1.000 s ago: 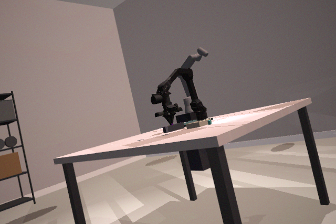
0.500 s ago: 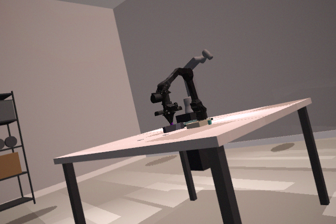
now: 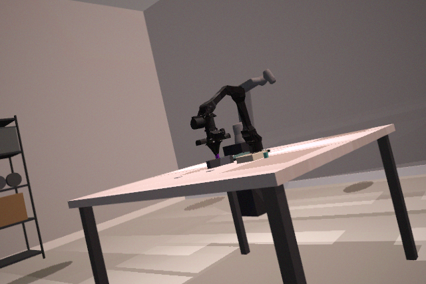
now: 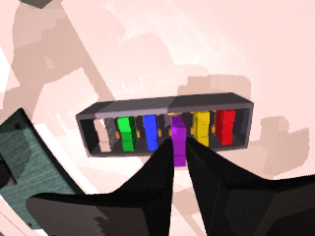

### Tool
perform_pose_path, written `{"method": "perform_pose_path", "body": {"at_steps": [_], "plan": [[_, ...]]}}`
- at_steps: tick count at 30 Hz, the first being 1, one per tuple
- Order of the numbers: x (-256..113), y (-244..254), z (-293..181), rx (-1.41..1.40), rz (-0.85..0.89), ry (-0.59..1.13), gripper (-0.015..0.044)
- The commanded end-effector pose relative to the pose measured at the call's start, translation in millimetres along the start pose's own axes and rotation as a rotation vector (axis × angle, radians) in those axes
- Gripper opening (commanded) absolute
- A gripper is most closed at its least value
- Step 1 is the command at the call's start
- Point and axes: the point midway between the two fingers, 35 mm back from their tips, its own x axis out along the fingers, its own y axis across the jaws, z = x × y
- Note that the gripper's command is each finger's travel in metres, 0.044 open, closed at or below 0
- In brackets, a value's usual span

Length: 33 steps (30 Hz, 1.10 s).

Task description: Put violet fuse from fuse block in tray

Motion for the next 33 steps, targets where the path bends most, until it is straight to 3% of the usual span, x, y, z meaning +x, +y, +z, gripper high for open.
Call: {"method": "perform_pose_path", "body": {"at_steps": [1, 33], "plan": [[-3, -1, 0, -0.005, -0.005, 0.002, 0.0000], [-24, 0, 0, -0.006, -0.006, 0.004, 0.0000]]}}
